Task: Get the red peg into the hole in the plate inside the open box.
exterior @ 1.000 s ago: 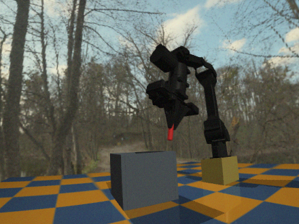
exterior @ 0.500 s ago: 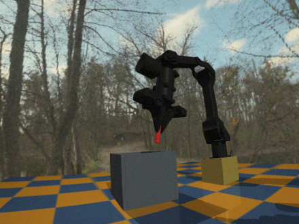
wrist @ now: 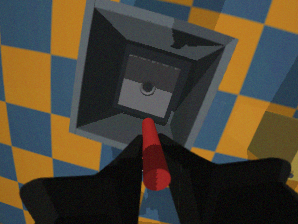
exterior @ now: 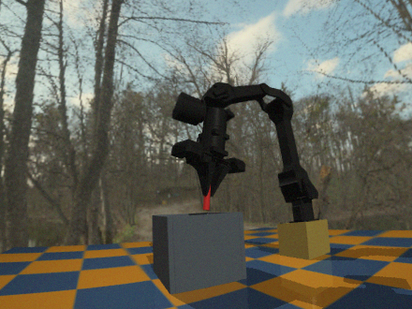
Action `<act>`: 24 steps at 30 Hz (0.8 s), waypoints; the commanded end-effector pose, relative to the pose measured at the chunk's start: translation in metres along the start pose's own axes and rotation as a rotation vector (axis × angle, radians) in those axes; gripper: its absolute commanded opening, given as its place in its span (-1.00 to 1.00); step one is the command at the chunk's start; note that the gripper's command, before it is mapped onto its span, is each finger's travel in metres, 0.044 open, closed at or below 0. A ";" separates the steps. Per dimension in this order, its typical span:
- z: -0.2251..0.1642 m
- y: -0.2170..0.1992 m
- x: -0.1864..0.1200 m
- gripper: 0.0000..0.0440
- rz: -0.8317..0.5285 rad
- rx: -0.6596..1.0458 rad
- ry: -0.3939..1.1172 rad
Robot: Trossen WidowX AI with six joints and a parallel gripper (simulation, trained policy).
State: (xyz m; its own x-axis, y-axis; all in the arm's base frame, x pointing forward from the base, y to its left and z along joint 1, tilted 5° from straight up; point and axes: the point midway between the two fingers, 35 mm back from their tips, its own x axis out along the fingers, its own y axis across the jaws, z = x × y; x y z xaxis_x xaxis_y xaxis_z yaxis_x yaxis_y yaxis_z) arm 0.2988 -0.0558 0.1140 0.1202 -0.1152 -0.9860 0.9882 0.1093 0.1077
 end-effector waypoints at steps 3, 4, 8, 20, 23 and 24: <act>0.010 -0.002 0.015 -1.00 -0.021 0.000 0.011; 0.011 -0.002 0.017 -1.00 -0.024 0.001 0.014; 0.015 -0.002 0.030 -1.00 -0.029 0.009 0.028; 0.029 -0.001 0.059 -1.00 -0.032 0.020 0.054; 0.030 -0.001 0.066 -1.00 -0.035 0.015 0.060; 0.030 -0.001 0.068 -1.00 -0.036 0.011 0.062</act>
State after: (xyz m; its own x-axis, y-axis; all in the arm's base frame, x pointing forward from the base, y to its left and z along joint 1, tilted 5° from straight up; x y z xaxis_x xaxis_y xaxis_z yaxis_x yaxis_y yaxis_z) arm 0.3087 -0.0926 0.0580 0.0848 -0.0671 -0.9941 0.9932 0.0851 0.0790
